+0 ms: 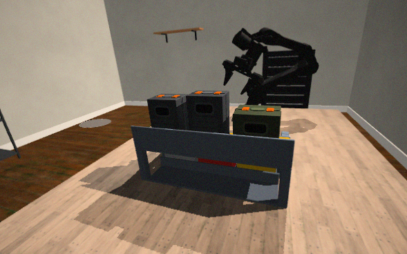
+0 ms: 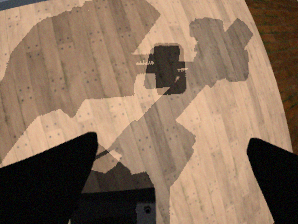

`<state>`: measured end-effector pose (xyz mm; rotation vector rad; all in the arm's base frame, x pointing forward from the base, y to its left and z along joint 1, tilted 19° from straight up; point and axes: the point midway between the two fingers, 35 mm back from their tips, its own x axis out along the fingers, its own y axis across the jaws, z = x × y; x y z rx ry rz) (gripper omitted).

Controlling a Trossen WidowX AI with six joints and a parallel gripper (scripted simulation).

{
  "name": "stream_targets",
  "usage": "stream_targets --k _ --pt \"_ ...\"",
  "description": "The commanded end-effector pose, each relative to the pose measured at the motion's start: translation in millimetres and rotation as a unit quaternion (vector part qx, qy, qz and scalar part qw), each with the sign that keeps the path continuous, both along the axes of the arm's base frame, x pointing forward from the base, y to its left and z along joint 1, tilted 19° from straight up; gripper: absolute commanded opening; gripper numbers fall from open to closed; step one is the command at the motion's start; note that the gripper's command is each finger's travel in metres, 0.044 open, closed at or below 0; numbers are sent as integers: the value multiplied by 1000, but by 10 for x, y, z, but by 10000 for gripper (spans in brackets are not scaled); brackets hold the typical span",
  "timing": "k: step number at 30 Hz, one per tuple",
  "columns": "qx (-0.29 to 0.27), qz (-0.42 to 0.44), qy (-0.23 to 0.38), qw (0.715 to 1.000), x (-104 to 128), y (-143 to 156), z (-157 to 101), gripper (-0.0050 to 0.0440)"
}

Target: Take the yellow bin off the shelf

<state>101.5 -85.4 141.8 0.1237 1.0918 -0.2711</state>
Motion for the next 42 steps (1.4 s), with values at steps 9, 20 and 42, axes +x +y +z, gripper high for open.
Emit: stream_targets --k 9,20,42 --pt "-3 0 -2 1000 6 -10 24 440" --pt "-3 0 -2 1000 6 -10 24 440" --pt "-38 11 -25 999 270 -209 149 440"
